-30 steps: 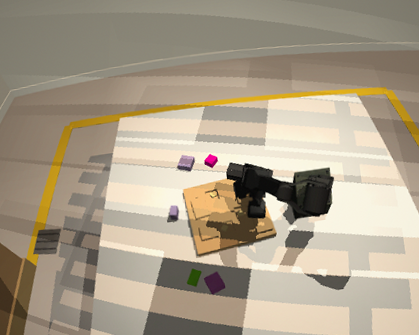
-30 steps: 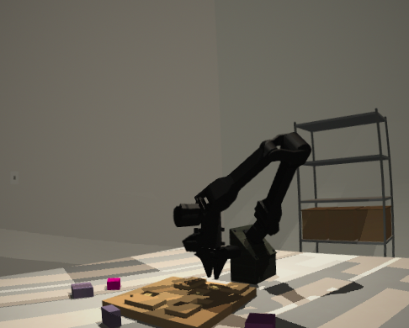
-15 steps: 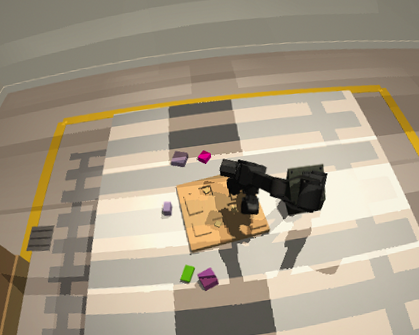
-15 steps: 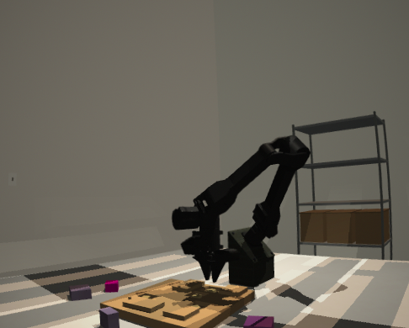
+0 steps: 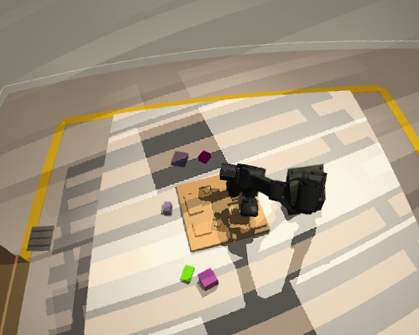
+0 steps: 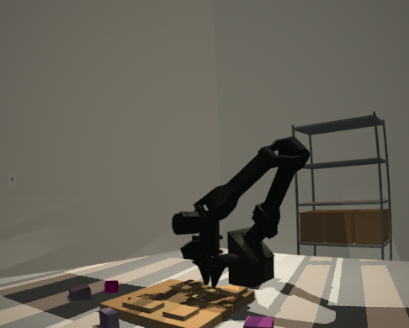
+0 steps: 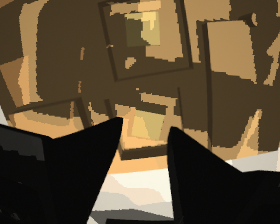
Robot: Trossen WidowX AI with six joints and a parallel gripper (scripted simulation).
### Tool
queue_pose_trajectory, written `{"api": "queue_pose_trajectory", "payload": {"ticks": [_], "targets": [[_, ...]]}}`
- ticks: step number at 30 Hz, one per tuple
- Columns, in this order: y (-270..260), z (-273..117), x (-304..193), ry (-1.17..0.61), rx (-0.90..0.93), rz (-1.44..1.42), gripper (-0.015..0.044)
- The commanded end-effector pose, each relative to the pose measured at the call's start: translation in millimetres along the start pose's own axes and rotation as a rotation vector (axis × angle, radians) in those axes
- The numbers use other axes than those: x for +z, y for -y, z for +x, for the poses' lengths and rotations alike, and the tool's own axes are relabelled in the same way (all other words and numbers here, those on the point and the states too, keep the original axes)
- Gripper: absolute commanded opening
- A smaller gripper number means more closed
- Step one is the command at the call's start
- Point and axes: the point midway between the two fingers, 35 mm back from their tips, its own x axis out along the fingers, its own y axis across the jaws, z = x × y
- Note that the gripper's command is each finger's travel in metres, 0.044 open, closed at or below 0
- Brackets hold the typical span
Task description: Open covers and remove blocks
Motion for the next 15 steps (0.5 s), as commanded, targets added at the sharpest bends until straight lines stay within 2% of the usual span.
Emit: {"api": "queue_pose_trajectory", "payload": {"ticks": [1,15], "targets": [[1.0,5.8,-3.6,-0.011,0.005,0.013,0.0144],[0.9,8.3,-3.7,-0.011,0.005,0.013,0.0144]]}}
